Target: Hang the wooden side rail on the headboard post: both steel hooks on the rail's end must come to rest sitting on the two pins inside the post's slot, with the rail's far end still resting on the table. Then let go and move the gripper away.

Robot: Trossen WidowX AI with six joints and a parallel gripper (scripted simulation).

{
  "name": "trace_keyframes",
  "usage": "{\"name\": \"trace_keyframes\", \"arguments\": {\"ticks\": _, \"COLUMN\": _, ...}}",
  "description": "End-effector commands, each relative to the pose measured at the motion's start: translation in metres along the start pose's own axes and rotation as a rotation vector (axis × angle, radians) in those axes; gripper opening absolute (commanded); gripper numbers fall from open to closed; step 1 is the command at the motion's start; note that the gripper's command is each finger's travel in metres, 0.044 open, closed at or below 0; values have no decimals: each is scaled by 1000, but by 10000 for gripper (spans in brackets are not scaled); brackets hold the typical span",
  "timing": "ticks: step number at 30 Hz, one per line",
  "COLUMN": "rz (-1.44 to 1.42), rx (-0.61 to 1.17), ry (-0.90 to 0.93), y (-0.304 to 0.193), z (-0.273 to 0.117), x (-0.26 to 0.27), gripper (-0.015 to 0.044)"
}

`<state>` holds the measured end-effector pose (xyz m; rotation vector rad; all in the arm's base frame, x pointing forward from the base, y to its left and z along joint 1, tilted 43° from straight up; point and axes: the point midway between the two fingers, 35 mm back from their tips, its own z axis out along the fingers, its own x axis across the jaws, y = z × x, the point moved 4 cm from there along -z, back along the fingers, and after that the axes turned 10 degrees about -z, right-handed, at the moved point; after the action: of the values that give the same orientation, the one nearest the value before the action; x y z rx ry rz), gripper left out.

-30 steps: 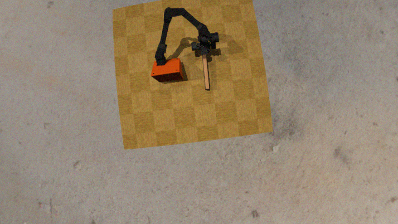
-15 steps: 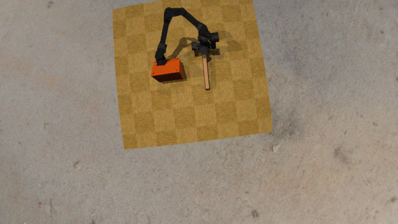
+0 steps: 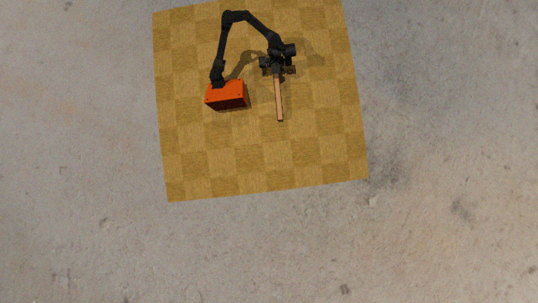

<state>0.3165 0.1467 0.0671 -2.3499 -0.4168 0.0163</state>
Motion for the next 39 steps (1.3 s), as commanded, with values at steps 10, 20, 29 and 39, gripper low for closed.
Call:
{"name": "trace_keyframes", "arguments": {"ticks": 10, "rz": 2, "rx": 1, "ry": 15, "y": -2, "z": -4, "x": 3, "gripper": 0}}
{"name": "trace_keyframes", "arguments": {"ticks": 20, "rz": 2, "rx": 1, "ry": 15, "y": -3, "z": -4, "x": 3, "gripper": 0}}
{"name": "trace_keyframes", "arguments": {"ticks": 29, "rz": 2, "rx": 1, "ry": 15, "y": -4, "z": -4, "x": 3, "gripper": 0}}
{"name": "trace_keyframes", "arguments": {"ticks": 39, "rz": 2, "rx": 1, "ry": 15, "y": -5, "z": -4, "x": 3, "gripper": 0}}
